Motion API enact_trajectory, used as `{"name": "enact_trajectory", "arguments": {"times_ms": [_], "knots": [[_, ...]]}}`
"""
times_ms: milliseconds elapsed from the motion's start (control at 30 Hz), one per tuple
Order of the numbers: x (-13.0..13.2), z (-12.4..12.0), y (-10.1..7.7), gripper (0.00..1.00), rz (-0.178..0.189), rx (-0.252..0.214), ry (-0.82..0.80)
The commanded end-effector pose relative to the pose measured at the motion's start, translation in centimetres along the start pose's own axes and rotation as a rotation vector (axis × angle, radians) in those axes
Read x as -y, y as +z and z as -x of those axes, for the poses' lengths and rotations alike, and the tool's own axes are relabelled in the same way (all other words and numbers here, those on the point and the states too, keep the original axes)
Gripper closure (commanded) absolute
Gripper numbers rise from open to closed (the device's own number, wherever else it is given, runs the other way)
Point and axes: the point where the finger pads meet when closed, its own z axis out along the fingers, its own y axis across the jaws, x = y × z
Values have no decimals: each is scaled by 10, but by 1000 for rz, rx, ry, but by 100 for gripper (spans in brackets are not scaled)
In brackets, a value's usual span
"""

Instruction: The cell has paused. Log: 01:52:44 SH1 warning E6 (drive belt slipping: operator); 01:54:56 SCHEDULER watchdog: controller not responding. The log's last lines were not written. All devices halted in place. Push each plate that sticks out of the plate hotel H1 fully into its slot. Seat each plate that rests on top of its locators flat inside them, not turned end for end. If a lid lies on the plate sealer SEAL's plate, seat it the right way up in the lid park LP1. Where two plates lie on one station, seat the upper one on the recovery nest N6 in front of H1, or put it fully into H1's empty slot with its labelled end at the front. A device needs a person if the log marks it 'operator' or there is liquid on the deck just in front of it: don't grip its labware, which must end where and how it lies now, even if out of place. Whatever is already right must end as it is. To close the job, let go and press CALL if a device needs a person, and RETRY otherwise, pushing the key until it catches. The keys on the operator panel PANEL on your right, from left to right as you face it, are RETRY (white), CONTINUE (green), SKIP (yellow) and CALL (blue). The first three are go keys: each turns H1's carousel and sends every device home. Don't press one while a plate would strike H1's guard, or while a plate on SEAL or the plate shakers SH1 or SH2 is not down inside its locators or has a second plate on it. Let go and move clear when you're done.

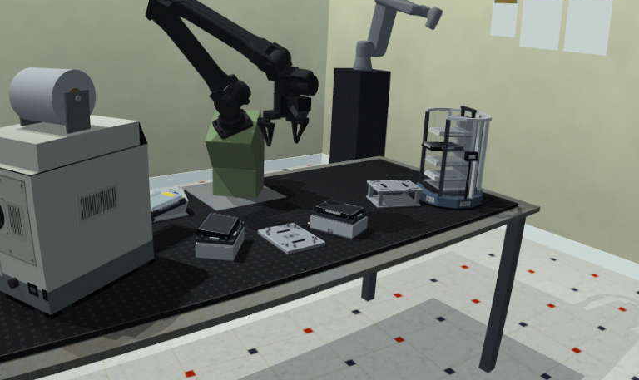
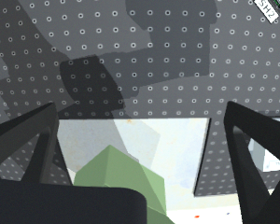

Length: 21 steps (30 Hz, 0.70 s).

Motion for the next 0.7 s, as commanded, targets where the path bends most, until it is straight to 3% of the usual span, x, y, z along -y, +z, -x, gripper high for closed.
{"name": "enact_trajectory", "arguments": {"times_ms": [0, 367, 533, 667], "knots": [[-2, -8, 4, 0, -6, -25, -36], [-2, -8, 4, 0, -6, -25, -36], [20, 1, 1, 0, -2, -5, 184], [34, 26, -11, 0, 14, 37, 343]]}}
